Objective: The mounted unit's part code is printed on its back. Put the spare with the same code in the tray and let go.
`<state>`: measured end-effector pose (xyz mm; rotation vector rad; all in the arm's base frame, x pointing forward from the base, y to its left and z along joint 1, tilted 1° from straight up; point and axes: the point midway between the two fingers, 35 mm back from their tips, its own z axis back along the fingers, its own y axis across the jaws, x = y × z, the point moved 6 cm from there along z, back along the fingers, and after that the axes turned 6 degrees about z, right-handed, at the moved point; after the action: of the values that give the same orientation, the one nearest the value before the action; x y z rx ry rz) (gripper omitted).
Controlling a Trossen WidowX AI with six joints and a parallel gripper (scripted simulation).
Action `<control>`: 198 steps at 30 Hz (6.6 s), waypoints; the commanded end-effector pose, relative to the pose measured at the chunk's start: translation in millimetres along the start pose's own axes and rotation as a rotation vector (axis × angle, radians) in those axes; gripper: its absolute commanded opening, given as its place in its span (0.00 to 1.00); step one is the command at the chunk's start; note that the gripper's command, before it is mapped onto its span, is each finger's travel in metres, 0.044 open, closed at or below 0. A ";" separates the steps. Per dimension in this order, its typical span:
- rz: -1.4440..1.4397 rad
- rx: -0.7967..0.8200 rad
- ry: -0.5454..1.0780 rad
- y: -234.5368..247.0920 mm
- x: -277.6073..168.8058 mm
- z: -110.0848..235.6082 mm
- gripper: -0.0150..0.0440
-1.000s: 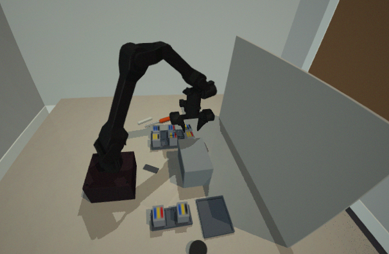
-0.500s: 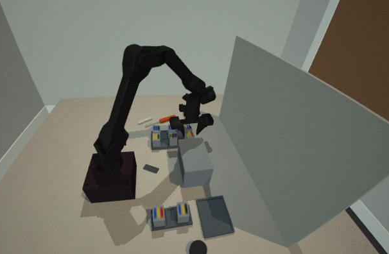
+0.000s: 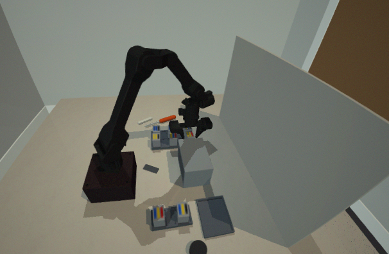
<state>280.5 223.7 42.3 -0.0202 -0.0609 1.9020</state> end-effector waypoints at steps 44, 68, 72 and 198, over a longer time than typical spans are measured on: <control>0.005 0.009 0.007 2.2 -1.3 -3.8 0.76; 0.005 0.009 0.007 2.2 -1.3 -3.8 0.76; 0.005 0.009 0.007 2.2 -1.3 -3.8 0.76; -0.053 -0.005 0.027 -31.1 -105.5 150.1 0.25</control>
<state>328.3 147.8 191.7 -0.0341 -0.0475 1.8578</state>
